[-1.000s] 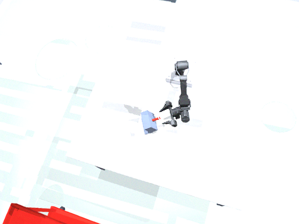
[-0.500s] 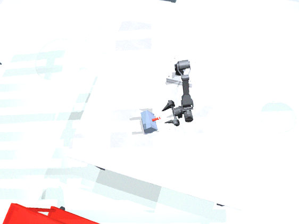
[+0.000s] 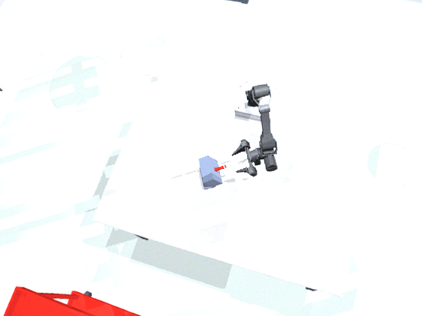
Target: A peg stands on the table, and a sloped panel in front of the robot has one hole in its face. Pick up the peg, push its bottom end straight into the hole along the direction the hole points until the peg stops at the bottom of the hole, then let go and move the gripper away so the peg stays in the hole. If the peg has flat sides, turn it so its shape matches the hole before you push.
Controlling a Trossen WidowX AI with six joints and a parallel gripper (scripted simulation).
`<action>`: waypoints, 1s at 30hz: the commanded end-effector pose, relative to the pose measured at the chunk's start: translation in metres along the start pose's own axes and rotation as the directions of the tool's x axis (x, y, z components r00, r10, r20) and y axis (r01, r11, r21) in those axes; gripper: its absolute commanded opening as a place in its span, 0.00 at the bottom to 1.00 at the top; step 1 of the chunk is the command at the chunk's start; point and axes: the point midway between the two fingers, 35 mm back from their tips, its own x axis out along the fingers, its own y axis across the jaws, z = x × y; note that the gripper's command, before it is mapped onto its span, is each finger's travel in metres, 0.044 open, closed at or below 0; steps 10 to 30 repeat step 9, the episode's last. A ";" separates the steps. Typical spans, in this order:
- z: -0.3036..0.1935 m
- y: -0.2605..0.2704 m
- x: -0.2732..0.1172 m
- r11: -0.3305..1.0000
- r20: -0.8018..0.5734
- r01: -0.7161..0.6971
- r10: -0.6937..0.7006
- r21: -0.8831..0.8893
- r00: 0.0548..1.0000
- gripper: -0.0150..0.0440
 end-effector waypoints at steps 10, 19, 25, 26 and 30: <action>-0.003 -0.001 -0.013 1.000 -0.009 0.007 -0.007 0.008 1.000 1.00; -0.003 -0.001 -0.013 1.000 -0.009 0.007 -0.007 0.008 1.000 1.00; -0.003 -0.001 -0.013 1.000 -0.009 0.007 -0.007 0.008 1.000 1.00; -0.003 -0.001 -0.013 1.000 -0.009 0.007 -0.007 0.008 1.000 1.00; -0.003 -0.001 -0.013 1.000 -0.009 0.007 -0.007 0.008 1.000 1.00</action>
